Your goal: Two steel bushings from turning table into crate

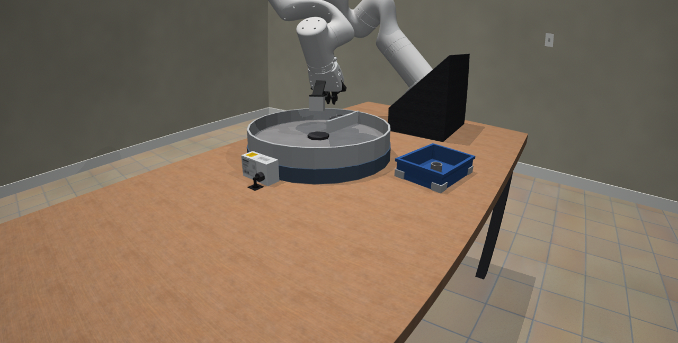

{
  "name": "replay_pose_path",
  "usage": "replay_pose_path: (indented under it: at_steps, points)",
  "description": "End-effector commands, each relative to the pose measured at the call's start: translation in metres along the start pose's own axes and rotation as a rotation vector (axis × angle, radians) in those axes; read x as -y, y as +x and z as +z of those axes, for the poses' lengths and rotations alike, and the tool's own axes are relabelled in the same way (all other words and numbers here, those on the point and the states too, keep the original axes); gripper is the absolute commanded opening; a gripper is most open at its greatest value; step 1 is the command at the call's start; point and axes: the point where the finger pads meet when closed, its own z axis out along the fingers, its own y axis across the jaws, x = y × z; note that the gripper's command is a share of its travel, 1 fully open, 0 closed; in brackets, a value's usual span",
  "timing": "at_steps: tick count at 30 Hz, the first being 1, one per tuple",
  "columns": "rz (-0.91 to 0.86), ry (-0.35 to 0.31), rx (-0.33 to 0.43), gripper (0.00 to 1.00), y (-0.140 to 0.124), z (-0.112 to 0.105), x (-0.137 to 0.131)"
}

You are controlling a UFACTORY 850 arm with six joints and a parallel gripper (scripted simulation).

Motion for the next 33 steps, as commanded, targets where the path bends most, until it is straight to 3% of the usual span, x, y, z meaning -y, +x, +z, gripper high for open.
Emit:
replay_pose_path:
  at_steps: [1, 5, 33]
  points:
    - [0.0, 0.0, -0.001, 0.13, 0.006, 0.006, 0.0]
    - [0.0, 0.0, -0.001, 0.13, 0.015, 0.017, 0.0]
    - [0.0, 0.0, -0.001, 0.13, 0.025, 0.029, 0.0]
